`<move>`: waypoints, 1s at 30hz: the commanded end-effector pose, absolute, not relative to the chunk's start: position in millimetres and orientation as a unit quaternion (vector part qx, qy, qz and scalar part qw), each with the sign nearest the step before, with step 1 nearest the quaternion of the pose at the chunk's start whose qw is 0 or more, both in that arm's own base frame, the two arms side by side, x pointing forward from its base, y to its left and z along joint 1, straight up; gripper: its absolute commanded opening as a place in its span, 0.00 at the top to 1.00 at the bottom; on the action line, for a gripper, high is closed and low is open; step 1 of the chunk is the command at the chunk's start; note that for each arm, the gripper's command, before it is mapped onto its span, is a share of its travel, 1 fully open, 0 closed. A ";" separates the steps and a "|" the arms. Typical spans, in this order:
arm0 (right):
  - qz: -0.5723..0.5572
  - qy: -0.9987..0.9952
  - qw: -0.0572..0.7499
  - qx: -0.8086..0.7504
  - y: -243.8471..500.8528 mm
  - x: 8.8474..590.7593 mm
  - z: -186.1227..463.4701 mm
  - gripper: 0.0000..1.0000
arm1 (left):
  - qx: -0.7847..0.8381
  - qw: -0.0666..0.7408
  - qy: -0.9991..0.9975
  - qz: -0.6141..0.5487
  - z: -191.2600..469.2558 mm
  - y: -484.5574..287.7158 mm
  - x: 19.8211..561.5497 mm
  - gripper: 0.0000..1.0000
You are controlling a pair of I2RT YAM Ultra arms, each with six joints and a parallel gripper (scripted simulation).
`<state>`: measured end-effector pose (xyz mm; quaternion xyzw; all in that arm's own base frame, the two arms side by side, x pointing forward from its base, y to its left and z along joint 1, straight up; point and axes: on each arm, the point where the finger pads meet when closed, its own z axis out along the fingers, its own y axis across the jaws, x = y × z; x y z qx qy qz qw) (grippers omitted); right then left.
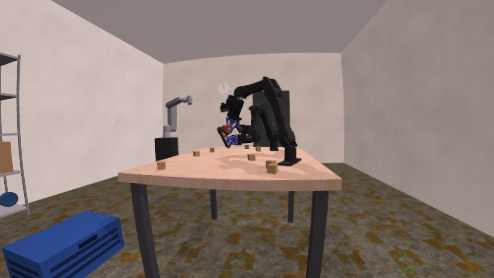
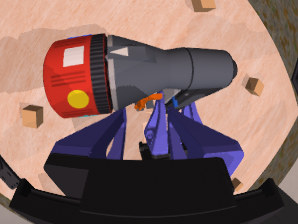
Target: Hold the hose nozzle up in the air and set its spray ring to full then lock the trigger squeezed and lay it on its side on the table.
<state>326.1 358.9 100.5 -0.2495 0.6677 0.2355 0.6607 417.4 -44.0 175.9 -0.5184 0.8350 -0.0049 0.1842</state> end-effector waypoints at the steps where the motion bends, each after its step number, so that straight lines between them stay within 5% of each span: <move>1: 0.277 0.612 0.707 -0.220 368.1 325.9 154.1 0.65 | -0.520 0.207 0.828 -0.011 181.2 -36.9 435.0 0.63; 30: 0.276 0.613 0.706 -0.222 368.2 326.0 153.2 0.65 | -0.509 0.209 0.835 -0.023 187.2 -46.0 450.3 0.63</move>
